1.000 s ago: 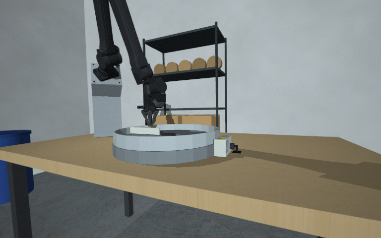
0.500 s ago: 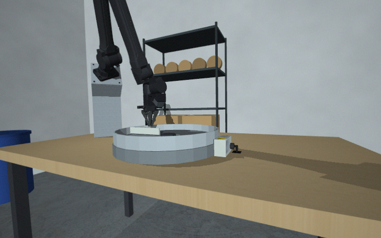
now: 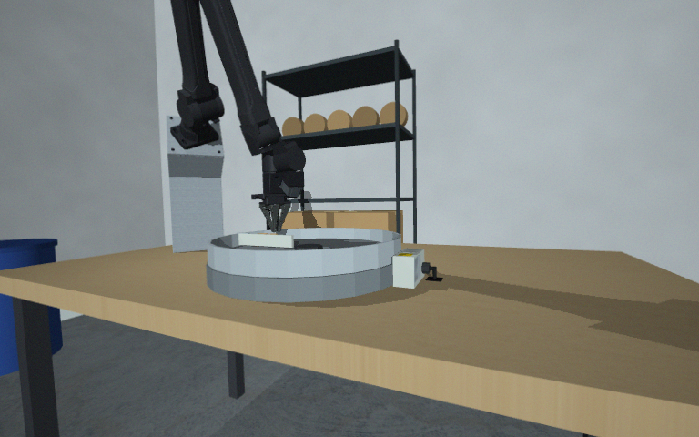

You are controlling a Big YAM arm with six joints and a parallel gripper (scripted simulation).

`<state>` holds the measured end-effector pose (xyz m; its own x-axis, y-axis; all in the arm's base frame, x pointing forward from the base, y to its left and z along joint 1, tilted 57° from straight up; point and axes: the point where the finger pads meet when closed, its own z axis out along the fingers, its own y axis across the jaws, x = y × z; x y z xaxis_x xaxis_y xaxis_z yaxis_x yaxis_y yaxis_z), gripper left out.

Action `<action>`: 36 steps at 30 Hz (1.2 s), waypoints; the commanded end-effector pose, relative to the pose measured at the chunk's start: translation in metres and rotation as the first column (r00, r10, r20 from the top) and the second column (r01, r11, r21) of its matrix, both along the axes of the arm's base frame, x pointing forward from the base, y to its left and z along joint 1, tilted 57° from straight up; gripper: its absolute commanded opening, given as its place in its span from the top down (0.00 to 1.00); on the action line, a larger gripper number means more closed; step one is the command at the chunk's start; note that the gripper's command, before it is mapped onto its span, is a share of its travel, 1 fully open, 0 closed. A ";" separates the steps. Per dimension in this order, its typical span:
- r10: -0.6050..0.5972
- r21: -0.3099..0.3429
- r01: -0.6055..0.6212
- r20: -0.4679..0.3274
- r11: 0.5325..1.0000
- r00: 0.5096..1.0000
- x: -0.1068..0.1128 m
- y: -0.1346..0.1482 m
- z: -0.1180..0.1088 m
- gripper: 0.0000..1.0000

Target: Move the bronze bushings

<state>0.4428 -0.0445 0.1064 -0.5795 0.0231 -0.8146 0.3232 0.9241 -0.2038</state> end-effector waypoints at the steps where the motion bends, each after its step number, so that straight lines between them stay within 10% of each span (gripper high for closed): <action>1: 0.011 -0.006 -0.012 -0.012 1.000 1.000 -0.001 0.002 -0.006 0.88; 36: 0.008 -0.007 -0.008 -0.017 1.000 1.000 -0.003 0.000 -0.010 0.88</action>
